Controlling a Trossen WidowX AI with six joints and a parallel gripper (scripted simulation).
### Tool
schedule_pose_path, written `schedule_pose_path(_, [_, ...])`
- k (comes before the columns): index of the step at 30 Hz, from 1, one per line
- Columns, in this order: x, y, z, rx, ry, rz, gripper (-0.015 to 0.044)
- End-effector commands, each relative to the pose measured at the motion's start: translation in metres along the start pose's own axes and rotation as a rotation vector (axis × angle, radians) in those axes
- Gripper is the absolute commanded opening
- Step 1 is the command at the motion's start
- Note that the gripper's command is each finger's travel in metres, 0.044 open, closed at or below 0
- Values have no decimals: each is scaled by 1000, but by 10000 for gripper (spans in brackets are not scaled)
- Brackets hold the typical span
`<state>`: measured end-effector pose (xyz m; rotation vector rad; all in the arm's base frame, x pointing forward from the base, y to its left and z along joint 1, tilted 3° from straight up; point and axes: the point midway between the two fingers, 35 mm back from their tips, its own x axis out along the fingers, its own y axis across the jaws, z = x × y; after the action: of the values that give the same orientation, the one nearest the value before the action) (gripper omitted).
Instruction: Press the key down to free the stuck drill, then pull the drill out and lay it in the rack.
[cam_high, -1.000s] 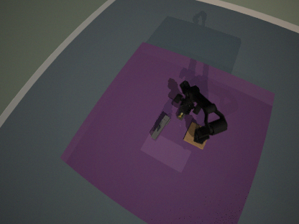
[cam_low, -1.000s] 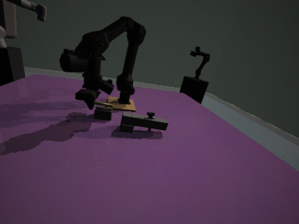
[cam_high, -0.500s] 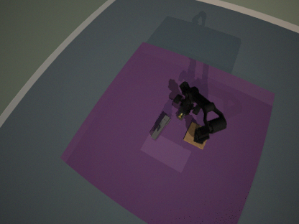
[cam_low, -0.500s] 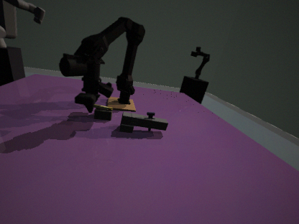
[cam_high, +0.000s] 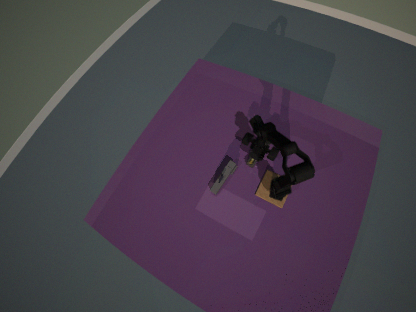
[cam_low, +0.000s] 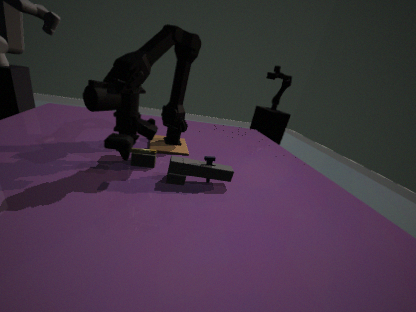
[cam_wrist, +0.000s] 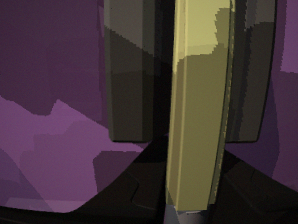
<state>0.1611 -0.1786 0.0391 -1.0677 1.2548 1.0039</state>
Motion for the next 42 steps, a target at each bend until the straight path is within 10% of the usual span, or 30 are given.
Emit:
schedule_pose_path(1, [7, 2, 3, 1, -9, 0, 0])
schedule_pose_path(7, [9, 2, 5, 1, -9, 0, 0])
schedule_pose_path(24, [4, 1, 0, 0, 4, 0, 440])
schedule_pose_path(42, [-64, 3, 0, 1, -8, 0, 440])
